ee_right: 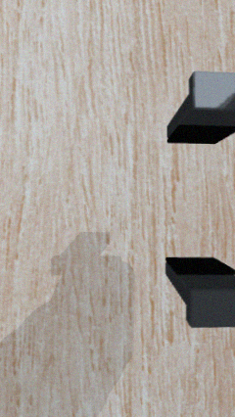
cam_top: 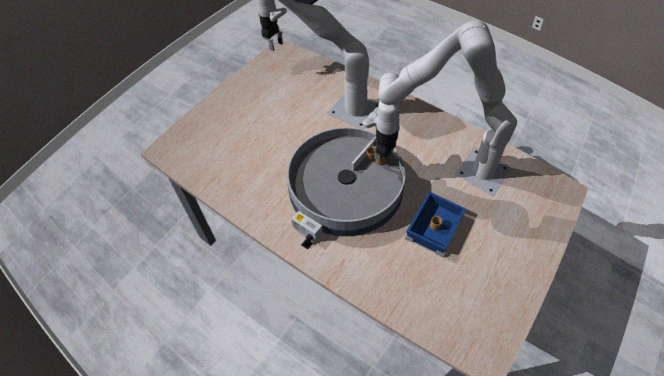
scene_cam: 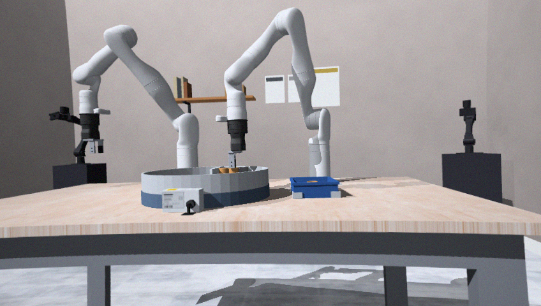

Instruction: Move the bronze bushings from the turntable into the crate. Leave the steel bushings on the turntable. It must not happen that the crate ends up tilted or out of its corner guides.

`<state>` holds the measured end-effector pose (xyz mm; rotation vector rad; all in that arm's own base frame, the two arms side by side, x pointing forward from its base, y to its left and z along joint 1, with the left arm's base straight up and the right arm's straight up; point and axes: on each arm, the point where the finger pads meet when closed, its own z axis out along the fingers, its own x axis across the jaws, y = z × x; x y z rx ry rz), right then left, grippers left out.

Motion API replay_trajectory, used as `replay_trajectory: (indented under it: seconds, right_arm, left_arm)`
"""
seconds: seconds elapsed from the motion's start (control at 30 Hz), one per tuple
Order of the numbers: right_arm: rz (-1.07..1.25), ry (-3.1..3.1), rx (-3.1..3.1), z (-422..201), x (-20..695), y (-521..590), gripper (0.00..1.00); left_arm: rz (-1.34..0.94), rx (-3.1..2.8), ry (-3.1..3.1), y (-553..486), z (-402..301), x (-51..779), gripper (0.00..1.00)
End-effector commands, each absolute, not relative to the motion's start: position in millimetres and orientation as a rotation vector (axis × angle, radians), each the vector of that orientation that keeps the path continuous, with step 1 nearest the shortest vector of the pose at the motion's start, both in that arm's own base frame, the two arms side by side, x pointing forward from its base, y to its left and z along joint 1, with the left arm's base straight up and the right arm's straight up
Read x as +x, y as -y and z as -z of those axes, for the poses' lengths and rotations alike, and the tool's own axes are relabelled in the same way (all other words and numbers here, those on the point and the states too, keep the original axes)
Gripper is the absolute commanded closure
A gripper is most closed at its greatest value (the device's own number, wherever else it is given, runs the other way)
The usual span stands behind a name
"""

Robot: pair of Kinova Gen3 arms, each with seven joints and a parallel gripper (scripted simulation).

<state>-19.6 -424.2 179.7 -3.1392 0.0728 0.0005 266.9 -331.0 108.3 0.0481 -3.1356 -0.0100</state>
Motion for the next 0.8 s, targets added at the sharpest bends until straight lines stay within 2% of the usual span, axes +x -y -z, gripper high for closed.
replay_trajectory:
  seconds: [0.0, 0.77]
  right_arm:
    - [0.000, -0.073, -3.141, -180.4, -19.7, 424.6, 0.00]
    - [0.000, -0.073, -3.141, -180.4, -19.7, 424.6, 0.00]
  left_arm:
    - [0.008, 0.048, 3.137, 331.3, -103.9, 267.2, 0.64]
    - [0.008, 0.048, 3.137, 331.3, -89.2, 267.2, 0.64]
